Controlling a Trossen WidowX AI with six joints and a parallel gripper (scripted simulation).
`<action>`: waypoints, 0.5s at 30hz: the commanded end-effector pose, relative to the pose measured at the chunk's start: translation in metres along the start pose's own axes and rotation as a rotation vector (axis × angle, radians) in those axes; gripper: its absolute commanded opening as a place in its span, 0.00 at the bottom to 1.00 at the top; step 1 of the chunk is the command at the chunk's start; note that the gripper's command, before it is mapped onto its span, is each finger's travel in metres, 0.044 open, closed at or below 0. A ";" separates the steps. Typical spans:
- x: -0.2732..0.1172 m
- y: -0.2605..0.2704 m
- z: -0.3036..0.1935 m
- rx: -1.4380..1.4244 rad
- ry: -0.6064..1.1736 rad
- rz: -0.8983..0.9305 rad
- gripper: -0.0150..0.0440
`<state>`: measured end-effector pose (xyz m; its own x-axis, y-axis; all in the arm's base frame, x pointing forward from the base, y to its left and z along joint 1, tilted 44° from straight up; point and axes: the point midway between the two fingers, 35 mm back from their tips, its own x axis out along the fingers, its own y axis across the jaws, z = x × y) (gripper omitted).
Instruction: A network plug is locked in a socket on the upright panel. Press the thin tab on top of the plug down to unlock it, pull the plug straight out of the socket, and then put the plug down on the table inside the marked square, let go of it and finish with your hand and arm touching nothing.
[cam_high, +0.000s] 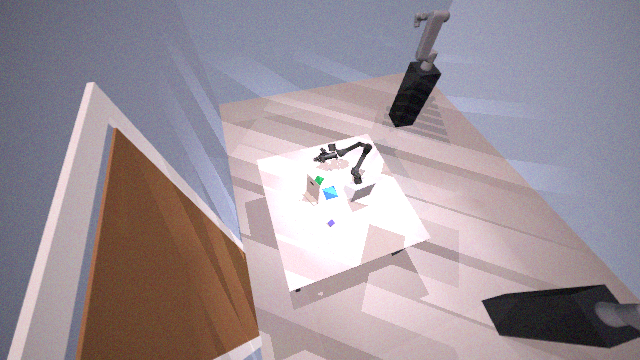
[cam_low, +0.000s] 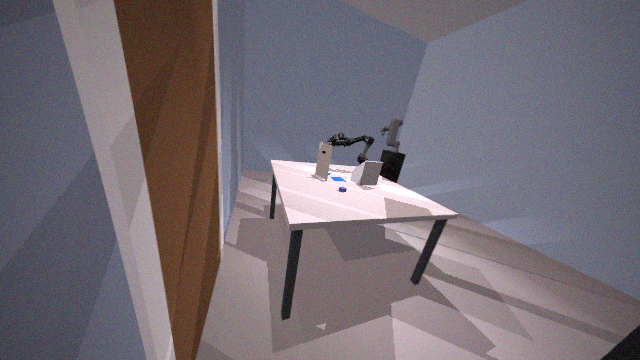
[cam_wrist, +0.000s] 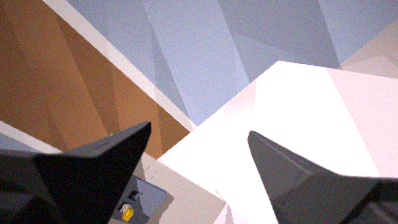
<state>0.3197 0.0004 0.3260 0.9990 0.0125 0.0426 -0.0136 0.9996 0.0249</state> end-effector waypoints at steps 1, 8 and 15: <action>0.000 0.000 -0.001 0.001 0.005 0.003 0.89; -0.001 0.004 -0.046 0.083 0.183 0.128 0.58; -0.013 0.009 -0.090 0.232 0.375 0.252 0.52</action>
<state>0.3165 0.0090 0.2554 0.9435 0.2424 -0.2258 -0.1971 0.9586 0.2055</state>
